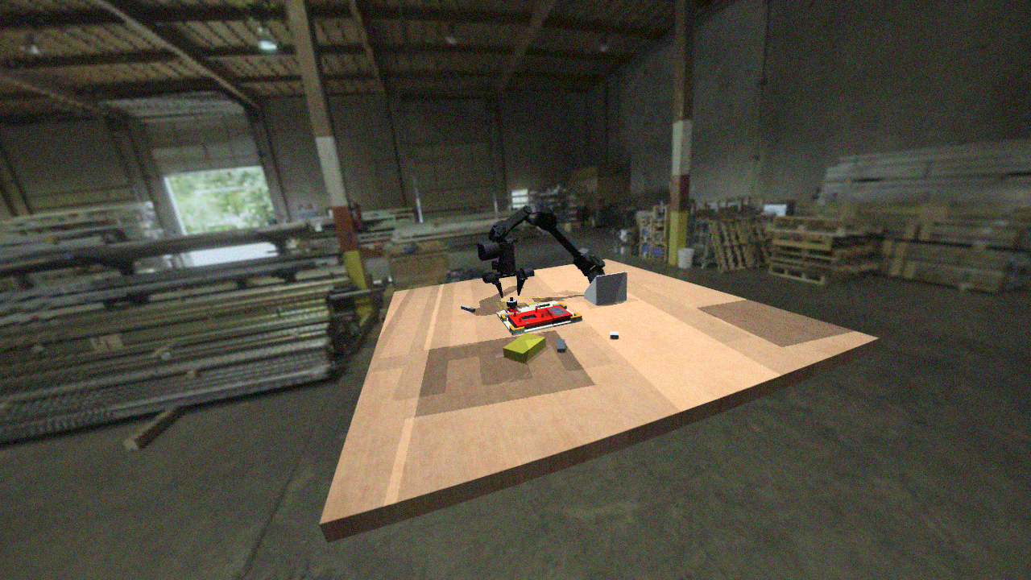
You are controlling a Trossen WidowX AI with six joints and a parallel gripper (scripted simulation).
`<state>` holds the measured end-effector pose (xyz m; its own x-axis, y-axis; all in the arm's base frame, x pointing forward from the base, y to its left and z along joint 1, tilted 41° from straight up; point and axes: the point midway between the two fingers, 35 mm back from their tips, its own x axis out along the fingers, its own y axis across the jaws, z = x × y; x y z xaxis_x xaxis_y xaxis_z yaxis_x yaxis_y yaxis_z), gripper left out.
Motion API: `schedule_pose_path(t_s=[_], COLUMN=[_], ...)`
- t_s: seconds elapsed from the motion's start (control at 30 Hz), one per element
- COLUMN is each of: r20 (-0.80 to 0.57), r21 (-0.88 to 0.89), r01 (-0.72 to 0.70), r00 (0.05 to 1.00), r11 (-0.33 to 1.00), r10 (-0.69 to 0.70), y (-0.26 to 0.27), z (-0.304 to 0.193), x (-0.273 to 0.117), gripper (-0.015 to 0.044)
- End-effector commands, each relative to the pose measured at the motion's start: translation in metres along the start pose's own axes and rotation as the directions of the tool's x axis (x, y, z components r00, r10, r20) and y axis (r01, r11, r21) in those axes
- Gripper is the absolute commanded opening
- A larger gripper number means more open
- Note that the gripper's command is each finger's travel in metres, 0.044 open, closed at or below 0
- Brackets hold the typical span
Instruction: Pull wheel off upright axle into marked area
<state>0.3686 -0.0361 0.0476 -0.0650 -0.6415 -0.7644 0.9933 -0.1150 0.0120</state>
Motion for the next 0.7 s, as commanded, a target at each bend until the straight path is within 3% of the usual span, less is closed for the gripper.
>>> schedule_pose_path(t_s=[0.0, 0.2, 0.33, 0.6, 0.67], r20=[0.008, 0.009, 0.004, 0.004, 0.004], r21=[-0.01, -0.01, 0.001, 0.001, 0.001], r01=[0.001, 0.001, 0.007, 0.007, 0.007], r00=[1.0, 1.0, 1.0, 1.0, 1.0], r11=[1.0, 1.0, 1.0, 1.0, 1.0], r10=[-0.001, -0.001, -0.007, -0.007, -0.007], y=[-0.0031, -0.0039, -0.0034, -0.0034, -0.0034], z=[0.0005, 0.001, 0.0024, 0.0024, 0.0024], x=[0.0219, 0.0293, 0.0261, 0.0261, 0.0259], gripper=[0.03, 0.03, 0.0195, 0.0142, 0.0089])
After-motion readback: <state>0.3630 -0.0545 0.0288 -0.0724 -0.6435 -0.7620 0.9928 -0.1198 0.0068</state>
